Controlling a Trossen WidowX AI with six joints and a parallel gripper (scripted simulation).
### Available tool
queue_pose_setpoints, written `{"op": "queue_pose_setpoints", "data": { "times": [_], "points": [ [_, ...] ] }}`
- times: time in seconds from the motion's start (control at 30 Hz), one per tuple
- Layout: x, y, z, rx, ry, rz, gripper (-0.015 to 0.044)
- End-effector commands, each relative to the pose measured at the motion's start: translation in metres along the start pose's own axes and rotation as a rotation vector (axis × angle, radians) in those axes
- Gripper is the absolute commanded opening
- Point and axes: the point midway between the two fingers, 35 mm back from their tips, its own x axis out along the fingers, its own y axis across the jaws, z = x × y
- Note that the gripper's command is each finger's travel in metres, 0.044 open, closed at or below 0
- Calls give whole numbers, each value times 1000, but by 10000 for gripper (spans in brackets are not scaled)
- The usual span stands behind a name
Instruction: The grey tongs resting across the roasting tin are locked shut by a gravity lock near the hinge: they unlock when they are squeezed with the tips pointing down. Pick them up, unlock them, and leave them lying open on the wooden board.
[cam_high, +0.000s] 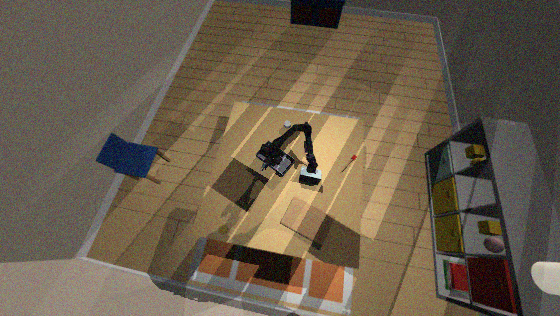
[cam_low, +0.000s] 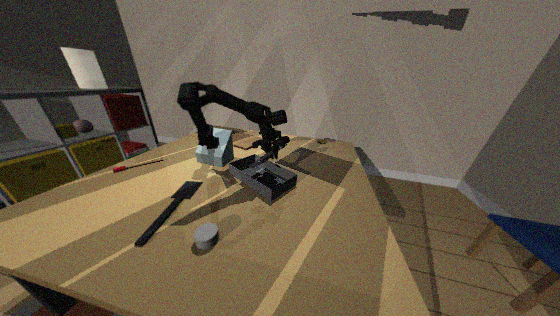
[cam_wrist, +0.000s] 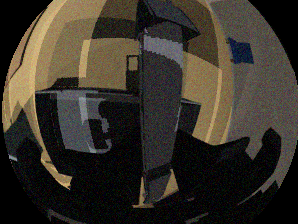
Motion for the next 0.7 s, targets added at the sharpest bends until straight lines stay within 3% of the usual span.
{"op": "queue_pose_setpoints", "data": {
  "times": [0.0,0.67],
  "points": [
    [-1,-3,2,38,-5,50,-150],
    [-3,1,0,173,64,302,-150]
  ]
}}
